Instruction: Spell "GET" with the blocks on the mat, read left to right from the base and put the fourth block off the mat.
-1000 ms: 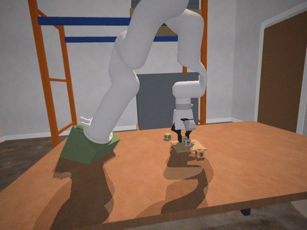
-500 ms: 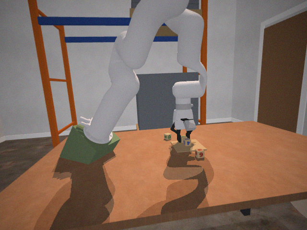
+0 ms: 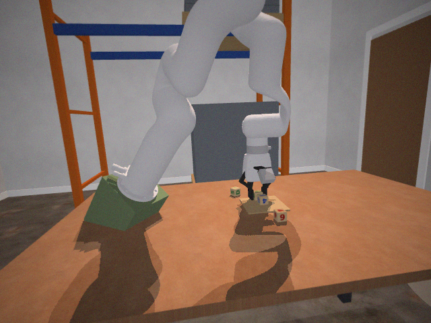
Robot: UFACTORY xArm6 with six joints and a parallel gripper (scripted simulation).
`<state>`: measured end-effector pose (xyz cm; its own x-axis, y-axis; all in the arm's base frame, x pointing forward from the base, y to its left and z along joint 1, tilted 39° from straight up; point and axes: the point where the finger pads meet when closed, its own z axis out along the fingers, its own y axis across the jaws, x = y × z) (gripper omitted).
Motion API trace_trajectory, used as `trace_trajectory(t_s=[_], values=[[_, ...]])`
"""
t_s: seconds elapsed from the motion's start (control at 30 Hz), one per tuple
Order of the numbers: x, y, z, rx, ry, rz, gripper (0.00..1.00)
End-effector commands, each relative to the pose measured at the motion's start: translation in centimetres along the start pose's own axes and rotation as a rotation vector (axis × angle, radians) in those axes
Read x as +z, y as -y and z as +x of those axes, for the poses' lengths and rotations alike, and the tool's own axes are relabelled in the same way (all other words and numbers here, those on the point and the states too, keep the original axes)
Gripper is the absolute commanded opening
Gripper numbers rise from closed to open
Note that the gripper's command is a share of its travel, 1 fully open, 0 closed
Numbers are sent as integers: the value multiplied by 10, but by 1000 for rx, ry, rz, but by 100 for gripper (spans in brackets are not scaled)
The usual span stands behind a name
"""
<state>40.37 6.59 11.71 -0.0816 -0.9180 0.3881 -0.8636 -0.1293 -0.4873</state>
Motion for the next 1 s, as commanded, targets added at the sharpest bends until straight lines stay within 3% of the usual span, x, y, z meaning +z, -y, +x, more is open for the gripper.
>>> trace_trajectory(t_s=[0.0, 0.63, 0.87, 0.9, 0.97], values=[[-5, 1, 0, 1, 1, 2, 47], [-82, 1, 0, 1, 1, 2, 47], [-90, 1, 0, 1, 1, 2, 47], [-90, 1, 0, 1, 1, 2, 100], [-90, 1, 0, 1, 1, 2, 100]])
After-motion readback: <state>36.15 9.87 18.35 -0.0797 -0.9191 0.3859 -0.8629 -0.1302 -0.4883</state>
